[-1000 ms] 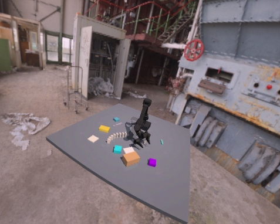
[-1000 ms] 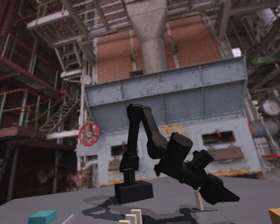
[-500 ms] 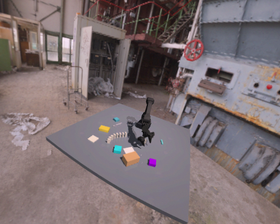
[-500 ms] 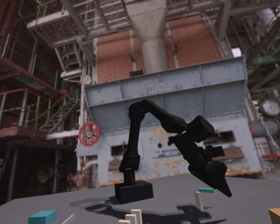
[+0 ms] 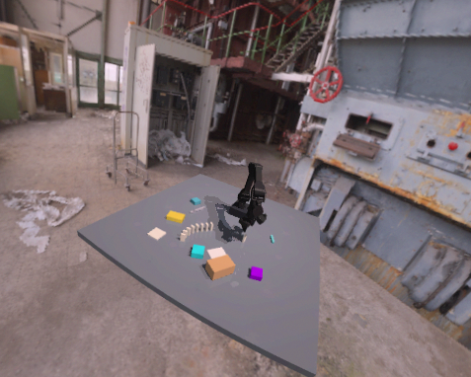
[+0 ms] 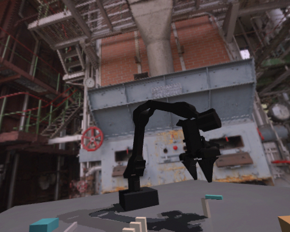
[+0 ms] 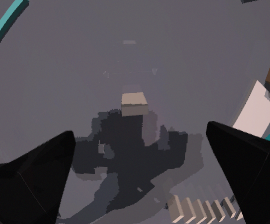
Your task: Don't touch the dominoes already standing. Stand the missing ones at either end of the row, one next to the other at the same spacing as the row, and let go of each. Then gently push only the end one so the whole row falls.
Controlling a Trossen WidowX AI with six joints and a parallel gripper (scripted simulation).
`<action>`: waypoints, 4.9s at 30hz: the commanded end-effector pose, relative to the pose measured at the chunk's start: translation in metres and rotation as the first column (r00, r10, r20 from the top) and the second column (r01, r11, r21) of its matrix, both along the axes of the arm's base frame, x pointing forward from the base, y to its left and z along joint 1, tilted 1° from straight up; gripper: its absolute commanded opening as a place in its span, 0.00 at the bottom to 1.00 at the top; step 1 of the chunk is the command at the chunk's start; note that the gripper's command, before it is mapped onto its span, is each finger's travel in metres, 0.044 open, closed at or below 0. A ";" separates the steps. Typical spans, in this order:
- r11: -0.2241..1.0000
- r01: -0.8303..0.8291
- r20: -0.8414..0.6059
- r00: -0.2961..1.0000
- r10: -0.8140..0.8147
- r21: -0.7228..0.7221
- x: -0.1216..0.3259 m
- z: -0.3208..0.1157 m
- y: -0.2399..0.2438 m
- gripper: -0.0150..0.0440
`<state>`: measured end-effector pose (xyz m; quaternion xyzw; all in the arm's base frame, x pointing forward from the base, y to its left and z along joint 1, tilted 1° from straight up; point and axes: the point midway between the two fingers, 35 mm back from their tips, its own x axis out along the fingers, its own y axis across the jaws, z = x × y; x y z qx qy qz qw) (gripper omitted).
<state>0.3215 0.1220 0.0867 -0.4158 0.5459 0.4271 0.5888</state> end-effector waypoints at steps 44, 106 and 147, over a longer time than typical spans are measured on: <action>1.000 -0.013 -0.012 1.000 0.013 -0.026 -0.001 -0.078 -0.002 0.44; -0.497 0.867 -0.053 -0.498 -0.866 -0.032 -0.015 0.001 -0.209 0.44; -0.498 0.867 -0.058 -0.499 -0.865 -0.030 -0.019 -0.077 -0.205 1.00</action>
